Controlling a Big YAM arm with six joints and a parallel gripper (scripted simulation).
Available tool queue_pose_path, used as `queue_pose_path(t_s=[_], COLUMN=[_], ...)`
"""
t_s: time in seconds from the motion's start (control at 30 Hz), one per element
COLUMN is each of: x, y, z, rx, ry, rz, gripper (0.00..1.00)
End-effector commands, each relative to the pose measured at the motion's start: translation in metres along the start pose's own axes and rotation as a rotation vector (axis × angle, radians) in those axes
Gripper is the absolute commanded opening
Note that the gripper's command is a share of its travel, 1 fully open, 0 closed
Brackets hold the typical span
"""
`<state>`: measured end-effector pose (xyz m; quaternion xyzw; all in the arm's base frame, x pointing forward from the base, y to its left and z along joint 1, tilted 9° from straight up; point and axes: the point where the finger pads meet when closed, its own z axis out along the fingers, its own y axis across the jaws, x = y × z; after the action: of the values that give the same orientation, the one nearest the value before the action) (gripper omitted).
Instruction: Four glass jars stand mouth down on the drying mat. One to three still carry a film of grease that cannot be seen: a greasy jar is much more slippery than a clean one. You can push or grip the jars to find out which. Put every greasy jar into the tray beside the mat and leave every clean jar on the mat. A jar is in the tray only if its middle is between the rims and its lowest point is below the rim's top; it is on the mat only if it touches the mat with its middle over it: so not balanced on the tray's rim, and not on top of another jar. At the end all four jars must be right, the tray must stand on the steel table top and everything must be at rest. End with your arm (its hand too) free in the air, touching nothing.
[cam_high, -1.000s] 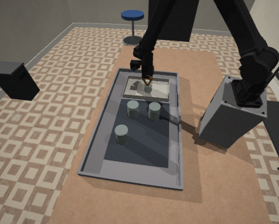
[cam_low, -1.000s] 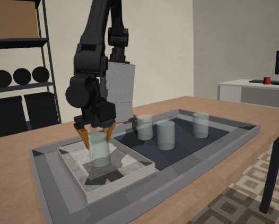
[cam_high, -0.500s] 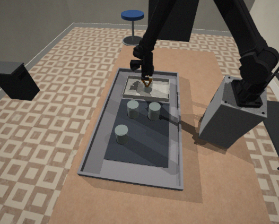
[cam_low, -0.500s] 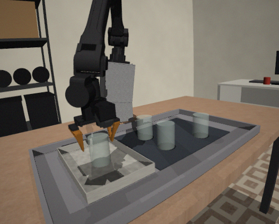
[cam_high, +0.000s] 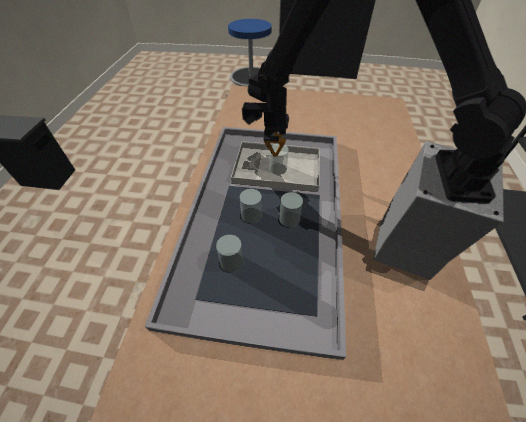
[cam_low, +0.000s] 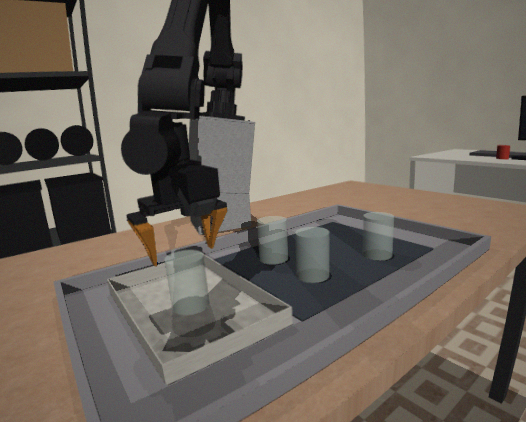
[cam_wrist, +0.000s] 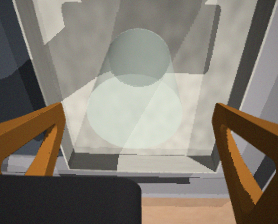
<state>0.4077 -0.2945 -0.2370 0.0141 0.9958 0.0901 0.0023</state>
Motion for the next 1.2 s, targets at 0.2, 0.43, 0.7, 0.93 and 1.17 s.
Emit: queue_pose_path(t_s=[0.2, 0.43, 0.7, 0.93, 1.17], x=[-0.015, -0.014, -0.014, -0.014, -0.014], y=[-0.009, -0.008, -0.008, -0.008, -0.008], z=[-0.054, -0.065, -0.065, -0.065, -0.065], rx=[0.028, 0.028, 0.028, 0.028, 0.028], ry=[-0.04, -0.04, -0.04, -0.04, -0.04], rz=[-0.007, -0.007, -0.007, -0.007, -0.007], gripper=[1.0, 1.0, 1.0, 1.0, 1.0])
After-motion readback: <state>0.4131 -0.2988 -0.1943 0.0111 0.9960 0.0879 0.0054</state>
